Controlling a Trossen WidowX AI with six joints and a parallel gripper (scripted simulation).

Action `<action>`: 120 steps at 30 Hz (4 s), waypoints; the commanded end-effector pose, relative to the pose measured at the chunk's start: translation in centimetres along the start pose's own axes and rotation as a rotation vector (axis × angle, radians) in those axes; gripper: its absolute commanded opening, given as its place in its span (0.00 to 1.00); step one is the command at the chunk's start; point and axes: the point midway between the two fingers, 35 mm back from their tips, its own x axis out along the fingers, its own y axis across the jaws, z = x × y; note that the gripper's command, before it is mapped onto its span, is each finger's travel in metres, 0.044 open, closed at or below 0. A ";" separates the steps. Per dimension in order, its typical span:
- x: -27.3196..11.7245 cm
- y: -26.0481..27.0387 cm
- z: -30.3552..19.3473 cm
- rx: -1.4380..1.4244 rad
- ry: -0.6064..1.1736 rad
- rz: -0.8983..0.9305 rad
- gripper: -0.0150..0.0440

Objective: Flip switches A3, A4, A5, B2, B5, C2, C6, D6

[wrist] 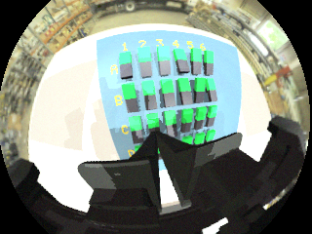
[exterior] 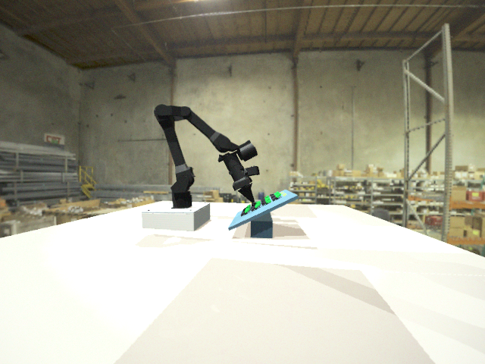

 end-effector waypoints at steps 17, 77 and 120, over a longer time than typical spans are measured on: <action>0.3 0.0 -0.3 -0.005 0.008 -0.001 0.25; -5.7 0.0 0.0 -0.005 0.035 -0.001 0.25; -1.7 -9.2 1.9 -0.009 0.059 -0.009 0.25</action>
